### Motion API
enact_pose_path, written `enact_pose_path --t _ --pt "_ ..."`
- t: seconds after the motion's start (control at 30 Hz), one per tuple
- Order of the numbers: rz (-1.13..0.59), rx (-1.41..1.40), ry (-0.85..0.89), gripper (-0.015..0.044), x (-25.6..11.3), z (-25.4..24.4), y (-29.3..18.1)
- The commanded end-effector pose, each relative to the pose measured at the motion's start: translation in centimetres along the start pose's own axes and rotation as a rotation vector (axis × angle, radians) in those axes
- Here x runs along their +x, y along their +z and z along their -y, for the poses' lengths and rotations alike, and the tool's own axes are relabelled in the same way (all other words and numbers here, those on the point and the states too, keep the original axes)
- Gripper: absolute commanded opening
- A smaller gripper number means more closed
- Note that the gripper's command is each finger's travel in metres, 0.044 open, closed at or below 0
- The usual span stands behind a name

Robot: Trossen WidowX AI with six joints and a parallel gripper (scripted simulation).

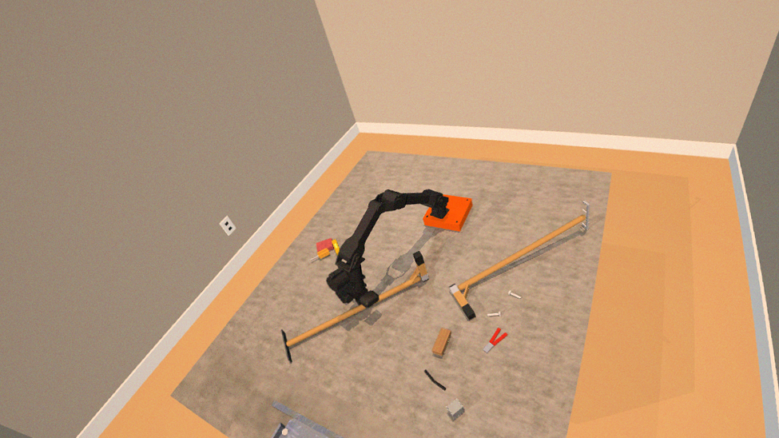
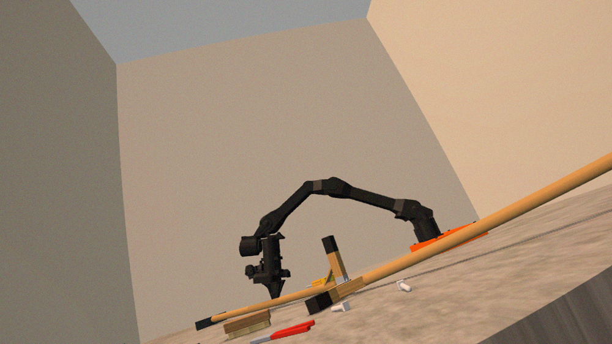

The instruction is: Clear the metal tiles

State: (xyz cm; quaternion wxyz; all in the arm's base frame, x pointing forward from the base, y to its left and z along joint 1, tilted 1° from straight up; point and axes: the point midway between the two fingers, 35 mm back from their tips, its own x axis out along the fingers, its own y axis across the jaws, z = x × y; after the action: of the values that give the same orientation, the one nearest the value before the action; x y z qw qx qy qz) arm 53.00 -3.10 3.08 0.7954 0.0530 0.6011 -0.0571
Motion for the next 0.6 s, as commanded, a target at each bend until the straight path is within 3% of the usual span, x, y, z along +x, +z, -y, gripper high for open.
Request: enact_pose_path --t 0.0,0.57 --pt "-0.003 -0.001 0.002 0.0 0.3 -0.7 0.1" --pt "0.0 0.0 0.004 0.0 0.4 -2.3 0.8"
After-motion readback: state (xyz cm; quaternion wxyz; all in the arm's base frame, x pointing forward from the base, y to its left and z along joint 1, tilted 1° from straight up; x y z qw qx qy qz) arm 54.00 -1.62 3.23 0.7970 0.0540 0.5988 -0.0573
